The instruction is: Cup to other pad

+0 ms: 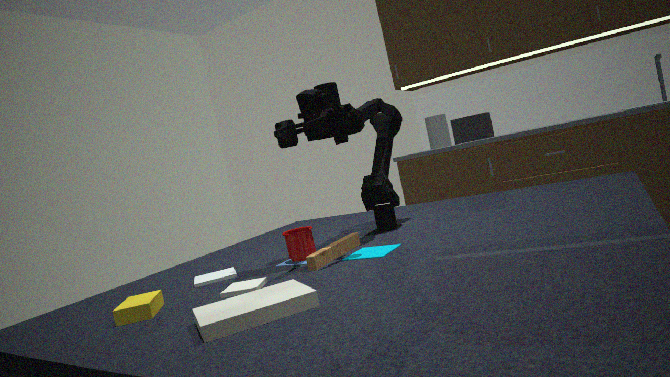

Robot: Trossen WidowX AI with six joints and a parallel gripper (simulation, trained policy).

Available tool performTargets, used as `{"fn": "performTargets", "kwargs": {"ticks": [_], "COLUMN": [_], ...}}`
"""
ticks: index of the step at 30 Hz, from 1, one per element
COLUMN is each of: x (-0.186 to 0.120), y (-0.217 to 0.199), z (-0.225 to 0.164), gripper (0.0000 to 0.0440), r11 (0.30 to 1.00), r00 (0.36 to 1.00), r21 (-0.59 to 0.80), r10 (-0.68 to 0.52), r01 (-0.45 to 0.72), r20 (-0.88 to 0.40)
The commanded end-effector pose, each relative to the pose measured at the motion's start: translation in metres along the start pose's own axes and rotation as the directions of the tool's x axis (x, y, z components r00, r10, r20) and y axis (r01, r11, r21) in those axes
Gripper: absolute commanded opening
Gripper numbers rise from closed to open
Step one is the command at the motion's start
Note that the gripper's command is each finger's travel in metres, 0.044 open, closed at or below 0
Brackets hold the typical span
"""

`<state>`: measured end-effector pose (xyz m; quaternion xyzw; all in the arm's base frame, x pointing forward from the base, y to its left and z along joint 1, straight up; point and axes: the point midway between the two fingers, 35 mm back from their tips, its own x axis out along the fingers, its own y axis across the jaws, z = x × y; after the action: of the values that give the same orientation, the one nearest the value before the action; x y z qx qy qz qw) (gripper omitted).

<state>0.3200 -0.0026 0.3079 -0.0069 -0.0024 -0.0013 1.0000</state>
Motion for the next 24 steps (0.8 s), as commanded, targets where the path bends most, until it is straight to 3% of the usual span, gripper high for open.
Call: {"fn": "performTargets", "kwargs": {"ticks": [1,13,24], "x": [0.000,0.000,0.005], "y": [-0.001,0.002,0.015], "z": [0.000,-0.015,-0.028], "gripper": [0.0374,0.0069,0.0071], "r11": [1.000,0.998,0.994], "r00": [1.000,0.991,0.959], "r21": [0.003,0.052,0.111], "r10": [-0.004,-0.023,0.016], "r01": [0.004,0.030,0.017], "r20": [-0.005,-0.131,-0.284]}}
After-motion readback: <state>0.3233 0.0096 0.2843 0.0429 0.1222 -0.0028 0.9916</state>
